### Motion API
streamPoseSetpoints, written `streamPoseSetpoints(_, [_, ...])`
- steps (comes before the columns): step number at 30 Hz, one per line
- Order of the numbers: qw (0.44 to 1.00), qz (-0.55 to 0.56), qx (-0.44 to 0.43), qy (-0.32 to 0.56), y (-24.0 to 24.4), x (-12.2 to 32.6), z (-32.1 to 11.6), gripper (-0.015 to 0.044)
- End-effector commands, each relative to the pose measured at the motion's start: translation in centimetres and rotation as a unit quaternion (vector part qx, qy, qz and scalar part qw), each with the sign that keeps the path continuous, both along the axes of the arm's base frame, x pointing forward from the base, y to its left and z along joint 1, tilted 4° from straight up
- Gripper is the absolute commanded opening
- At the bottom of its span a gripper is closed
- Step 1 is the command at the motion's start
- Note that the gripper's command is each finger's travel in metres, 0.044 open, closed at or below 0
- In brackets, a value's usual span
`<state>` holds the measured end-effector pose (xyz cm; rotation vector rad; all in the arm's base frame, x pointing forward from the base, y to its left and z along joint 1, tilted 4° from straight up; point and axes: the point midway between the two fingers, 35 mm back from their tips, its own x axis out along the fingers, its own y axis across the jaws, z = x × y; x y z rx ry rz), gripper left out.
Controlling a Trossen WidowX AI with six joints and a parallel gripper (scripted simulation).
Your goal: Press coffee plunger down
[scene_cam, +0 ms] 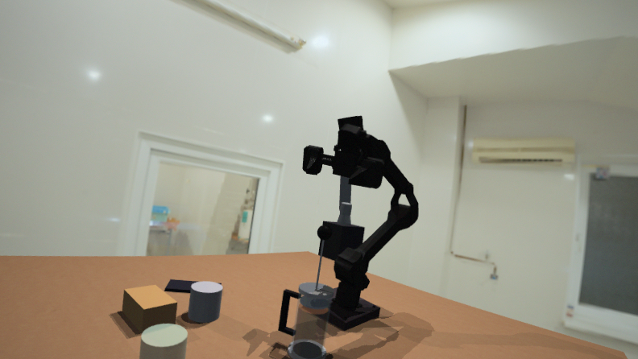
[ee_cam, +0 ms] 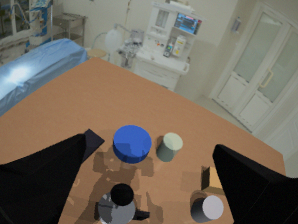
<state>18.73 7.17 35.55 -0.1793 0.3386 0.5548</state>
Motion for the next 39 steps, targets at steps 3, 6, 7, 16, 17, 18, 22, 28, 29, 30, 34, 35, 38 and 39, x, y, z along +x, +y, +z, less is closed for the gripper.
streamPoseSetpoints(3, [0.996,-0.029,0.027,0.076,-0.3,-3.5,-3.2,0.044])
streamPoseSetpoints(6, [0.996,-0.03,0.027,0.076,-0.3,-3.4,-4.7,0.044])
streamPoseSetpoints(7, [0.996,-0.03,0.027,0.076,-0.2,-3.4,-5.5,0.044])
streamPoseSetpoints(16, [0.996,-0.035,0.028,0.076,-0.1,-3.0,-8.8,0.044])
streamPoseSetpoints(17, [0.996,-0.035,0.028,0.076,0.0,-2.9,-8.8,0.044])
streamPoseSetpoints(18, [0.996,-0.035,0.028,0.076,0.0,-2.8,-8.8,0.044])
streamPoseSetpoints(22, [0.996,-0.035,0.028,0.076,0.2,-2.2,-9.1,0.044])
streamPoseSetpoints(28, [0.996,-0.035,0.028,0.076,0.6,-1.5,-9.5,0.044])
streamPoseSetpoints(29, [0.996,-0.035,0.028,0.076,0.7,-1.3,-9.6,0.044])
streamPoseSetpoints(30, [0.996,-0.035,0.028,0.076,0.7,-1.2,-9.7,0.044])
streamPoseSetpoints(34, [0.996,-0.035,0.028,0.075,1.0,-0.8,-10.0,0.044])
streamPoseSetpoints(35, [0.996,-0.036,0.028,0.075,1.1,-0.6,-10.0,0.044])
streamPoseSetpoints(38, [0.996,-0.036,0.029,0.075,1.4,-0.3,-10.2,0.044])
streamPoseSetpoints(39, [0.996,-0.036,0.029,0.075,1.4,-0.2,-10.3,0.044])
